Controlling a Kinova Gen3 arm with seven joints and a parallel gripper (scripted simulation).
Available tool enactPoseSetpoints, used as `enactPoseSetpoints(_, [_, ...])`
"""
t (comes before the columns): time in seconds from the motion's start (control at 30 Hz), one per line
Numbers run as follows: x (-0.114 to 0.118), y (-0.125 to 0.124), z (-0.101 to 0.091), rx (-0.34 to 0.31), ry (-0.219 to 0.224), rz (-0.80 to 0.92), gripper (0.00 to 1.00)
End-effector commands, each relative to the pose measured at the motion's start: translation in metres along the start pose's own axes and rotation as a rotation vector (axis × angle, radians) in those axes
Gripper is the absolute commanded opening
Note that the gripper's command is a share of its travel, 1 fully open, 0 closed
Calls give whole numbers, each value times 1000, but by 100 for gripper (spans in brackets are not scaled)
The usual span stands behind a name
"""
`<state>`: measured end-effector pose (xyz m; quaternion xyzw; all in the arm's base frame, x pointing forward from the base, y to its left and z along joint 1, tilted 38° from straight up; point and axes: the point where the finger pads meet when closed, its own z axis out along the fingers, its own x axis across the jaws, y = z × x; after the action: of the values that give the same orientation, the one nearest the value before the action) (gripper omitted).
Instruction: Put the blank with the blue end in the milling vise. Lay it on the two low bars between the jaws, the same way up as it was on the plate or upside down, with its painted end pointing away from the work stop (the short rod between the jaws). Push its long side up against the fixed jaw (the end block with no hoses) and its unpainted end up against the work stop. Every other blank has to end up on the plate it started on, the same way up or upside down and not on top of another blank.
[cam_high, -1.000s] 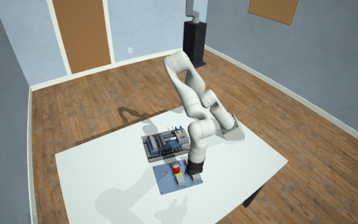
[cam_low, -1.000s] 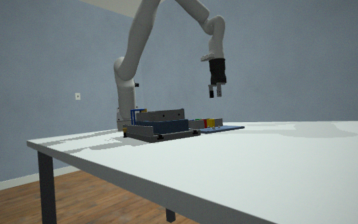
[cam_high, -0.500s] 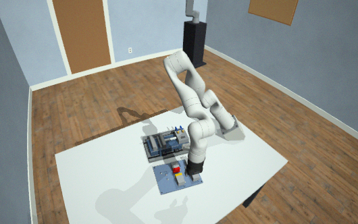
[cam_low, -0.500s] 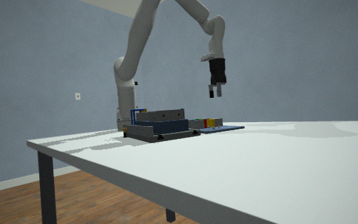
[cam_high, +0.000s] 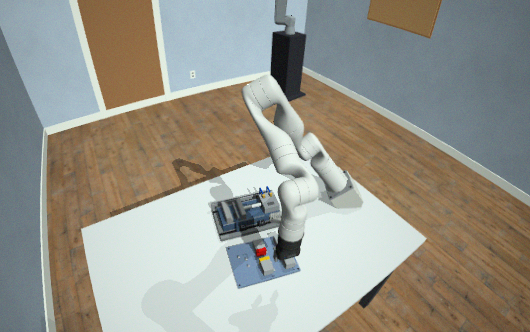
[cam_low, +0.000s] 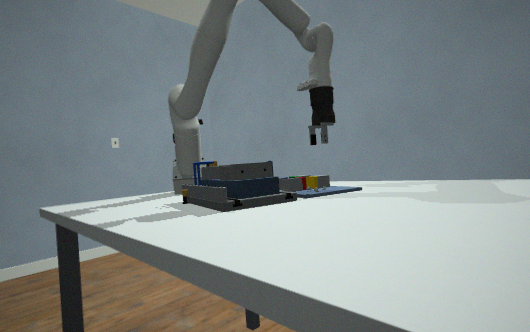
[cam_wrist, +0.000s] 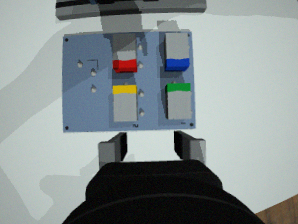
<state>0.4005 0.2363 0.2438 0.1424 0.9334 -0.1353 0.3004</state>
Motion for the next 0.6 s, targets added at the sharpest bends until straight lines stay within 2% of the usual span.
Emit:
enactPoseSetpoints(0.0, [0,1,-1,-2,0,0,100])
enactPoseSetpoints(0.23, [0,1,-1,-2,0,0,100])
enactPoseSetpoints(0.57, [1,-16,-29,-2,-1,-1,100])
